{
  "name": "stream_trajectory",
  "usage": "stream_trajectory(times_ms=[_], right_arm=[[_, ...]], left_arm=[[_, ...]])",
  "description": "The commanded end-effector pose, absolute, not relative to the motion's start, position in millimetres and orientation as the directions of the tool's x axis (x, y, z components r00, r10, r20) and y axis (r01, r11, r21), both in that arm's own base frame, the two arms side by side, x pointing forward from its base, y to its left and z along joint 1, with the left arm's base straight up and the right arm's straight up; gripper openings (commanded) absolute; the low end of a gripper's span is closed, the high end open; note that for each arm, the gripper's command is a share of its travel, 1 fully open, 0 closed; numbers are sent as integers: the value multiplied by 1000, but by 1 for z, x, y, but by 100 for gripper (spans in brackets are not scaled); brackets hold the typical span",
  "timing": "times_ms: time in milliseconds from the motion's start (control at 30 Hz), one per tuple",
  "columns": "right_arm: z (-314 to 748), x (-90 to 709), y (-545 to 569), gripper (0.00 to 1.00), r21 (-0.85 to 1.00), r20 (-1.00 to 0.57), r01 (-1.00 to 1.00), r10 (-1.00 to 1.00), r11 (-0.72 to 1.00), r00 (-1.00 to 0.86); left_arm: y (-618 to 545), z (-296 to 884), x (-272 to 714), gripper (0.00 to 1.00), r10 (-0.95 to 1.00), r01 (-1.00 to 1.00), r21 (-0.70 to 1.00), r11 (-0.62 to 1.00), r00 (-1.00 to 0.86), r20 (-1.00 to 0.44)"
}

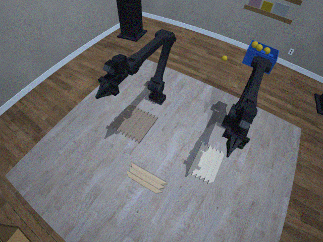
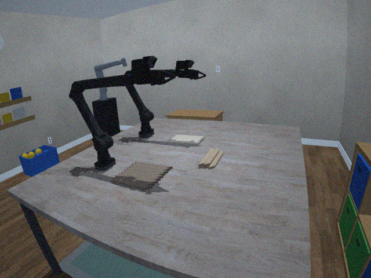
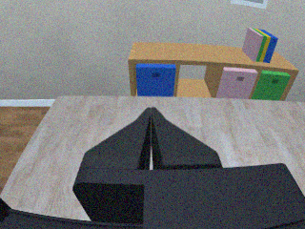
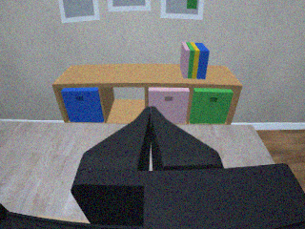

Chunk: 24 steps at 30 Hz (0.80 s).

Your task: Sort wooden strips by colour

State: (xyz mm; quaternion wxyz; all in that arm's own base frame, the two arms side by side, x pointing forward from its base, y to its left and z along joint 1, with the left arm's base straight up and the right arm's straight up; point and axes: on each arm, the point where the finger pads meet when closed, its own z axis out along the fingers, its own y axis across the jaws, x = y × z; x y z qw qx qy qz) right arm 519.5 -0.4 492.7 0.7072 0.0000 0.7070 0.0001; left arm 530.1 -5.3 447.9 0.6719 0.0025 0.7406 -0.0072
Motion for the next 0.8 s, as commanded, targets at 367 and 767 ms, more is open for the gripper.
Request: stream_trajectory(times_ms=[367,767], right_arm=[[499,523,-7,1,-11,-1000,12,-11,1000,15],[499,523,-7,1,-11,-1000,12,-11,1000,15]], left_arm=[[-5,516,517,1,-15,9,-14,1000,52,-999],[-5,500,515,1,1,5,1,1000,25,-1000]])
